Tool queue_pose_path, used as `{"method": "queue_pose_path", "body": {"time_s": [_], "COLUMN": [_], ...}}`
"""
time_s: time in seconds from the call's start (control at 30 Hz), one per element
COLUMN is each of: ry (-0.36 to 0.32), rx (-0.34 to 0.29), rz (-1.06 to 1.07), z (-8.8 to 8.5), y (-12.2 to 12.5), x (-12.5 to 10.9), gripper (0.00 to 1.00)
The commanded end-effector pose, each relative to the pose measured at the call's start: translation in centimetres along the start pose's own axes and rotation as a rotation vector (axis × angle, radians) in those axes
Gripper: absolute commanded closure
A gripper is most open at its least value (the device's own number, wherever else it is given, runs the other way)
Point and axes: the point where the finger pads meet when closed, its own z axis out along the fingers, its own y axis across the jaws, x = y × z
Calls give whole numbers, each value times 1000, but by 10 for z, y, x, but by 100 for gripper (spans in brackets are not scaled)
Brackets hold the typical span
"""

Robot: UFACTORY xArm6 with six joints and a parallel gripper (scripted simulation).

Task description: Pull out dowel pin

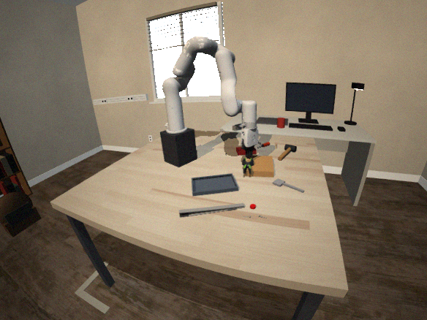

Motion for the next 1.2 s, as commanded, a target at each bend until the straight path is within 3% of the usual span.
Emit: {"method": "queue_pose_path", "body": {"time_s": [0.0,1.17], "ry": [-4,-5], "rx": [-1,0], "rz": [-52,-557], "z": [-2,-2], "y": [1,1], "x": [-2,-2], "gripper": [100,100]}}
